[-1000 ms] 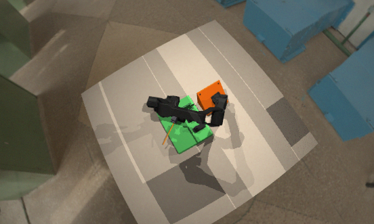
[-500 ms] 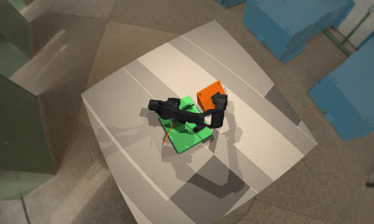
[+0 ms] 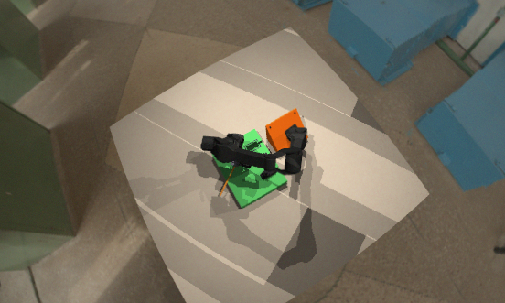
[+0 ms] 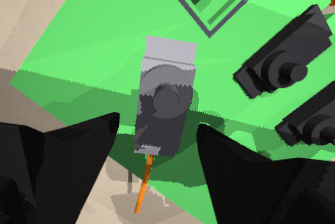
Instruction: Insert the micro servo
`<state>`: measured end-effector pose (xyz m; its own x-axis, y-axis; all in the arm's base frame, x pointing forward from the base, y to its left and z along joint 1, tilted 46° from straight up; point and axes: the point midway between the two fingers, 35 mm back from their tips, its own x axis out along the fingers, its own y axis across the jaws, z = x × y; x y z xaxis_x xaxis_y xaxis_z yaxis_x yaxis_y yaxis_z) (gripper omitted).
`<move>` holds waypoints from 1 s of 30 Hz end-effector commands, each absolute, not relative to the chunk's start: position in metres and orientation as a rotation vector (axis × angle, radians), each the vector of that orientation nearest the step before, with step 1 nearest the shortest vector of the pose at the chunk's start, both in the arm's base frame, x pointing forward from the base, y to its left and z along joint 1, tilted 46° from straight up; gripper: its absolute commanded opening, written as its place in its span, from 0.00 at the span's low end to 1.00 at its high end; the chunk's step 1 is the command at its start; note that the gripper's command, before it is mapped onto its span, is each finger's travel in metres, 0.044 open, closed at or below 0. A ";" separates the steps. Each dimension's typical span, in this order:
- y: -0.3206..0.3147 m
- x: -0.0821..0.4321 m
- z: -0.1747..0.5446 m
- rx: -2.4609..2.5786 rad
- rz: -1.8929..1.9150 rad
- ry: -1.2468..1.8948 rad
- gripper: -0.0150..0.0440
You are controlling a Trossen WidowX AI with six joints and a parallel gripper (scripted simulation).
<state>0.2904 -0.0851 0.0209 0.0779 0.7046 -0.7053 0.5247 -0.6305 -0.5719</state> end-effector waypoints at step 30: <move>-0.099 0.284 0.049 -2.177 1.585 -1.253 0.25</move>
